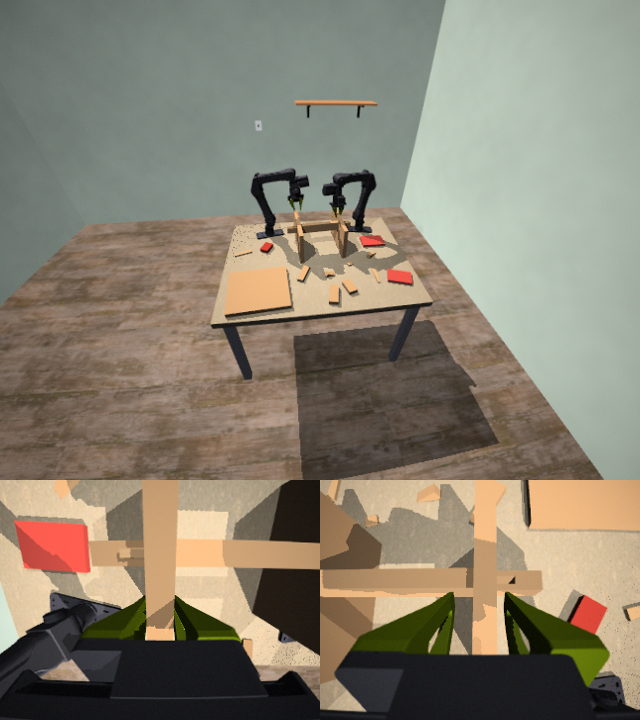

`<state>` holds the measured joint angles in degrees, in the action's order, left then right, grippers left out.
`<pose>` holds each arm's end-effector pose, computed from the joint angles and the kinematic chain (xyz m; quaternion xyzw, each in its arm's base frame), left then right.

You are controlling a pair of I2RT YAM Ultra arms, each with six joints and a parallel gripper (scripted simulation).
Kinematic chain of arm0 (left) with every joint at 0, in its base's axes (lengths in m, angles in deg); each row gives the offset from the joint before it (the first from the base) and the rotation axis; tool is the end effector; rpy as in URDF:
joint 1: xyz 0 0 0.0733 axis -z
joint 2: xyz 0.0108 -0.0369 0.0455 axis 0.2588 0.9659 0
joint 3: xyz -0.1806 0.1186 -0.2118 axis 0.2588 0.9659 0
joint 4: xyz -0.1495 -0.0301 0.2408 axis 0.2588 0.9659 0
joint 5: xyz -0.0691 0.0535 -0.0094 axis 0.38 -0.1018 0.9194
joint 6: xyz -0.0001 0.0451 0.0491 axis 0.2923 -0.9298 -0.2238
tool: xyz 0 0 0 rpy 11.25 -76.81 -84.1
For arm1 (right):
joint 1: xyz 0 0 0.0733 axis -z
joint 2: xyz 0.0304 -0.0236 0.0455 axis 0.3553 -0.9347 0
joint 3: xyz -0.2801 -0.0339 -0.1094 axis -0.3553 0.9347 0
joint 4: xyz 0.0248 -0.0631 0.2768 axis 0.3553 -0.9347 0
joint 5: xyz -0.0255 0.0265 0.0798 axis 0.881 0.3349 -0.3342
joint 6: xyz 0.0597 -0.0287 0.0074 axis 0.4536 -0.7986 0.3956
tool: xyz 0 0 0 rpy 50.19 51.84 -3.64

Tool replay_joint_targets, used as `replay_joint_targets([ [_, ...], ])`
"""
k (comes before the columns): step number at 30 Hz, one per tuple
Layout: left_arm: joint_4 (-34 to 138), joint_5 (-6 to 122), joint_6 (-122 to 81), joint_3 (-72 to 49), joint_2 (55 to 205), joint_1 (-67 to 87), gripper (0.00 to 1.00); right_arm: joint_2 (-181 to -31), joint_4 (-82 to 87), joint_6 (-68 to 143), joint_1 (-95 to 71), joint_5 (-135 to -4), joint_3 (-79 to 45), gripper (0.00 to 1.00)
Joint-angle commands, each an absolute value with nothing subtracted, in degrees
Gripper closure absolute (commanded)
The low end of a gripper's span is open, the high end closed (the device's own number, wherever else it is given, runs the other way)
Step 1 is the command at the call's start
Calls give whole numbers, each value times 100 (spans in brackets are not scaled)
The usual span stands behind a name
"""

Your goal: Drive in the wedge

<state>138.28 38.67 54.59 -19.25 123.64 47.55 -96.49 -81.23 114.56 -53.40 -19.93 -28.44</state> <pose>0.1218 -0.1994 0.3586 -0.1261 0.9807 0.0169 0.1482 0.0950 0.2017 0.4004 0.0600 0.9174 -0.0079 0.3932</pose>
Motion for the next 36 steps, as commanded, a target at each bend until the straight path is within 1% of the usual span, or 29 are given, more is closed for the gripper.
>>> replay_joint_targets([
  [1,13822,3801,5424,-1881,12202,4769,100,-9511,-8300,11499,-5393,-1897,-2861,61],
  [7,13822,3801,5424,-1881,12202,4769,100,-9708,-8304,11513,-5352,-1894,-3056,61],
  [8,13822,3801,5424,-1881,12202,4769,61,-9597,-8307,11514,-5322,-1894,-3052,61],
  [23,13831,3801,5429,-1882,12258,4769,61,-9581,-8308,11507,-5321,-1893,-3052,61],
  [24,13968,3801,5427,-2212,12477,4770,61,-9581,-8308,11507,-5321,-1893,-3052,61],
  [28,13966,3800,5432,-2334,12505,4771,61,-9581,-8308,11507,-5321,-1893,-3052,61],
  [29,13971,3800,5411,-2286,12230,4738,61,-9581,-8308,11507,-5321,-1893,-3052,61],
  [36,13972,3801,5397,-2339,12189,4698,61,-9581,-8308,11507,-5321,-1893,-3052,61],
])
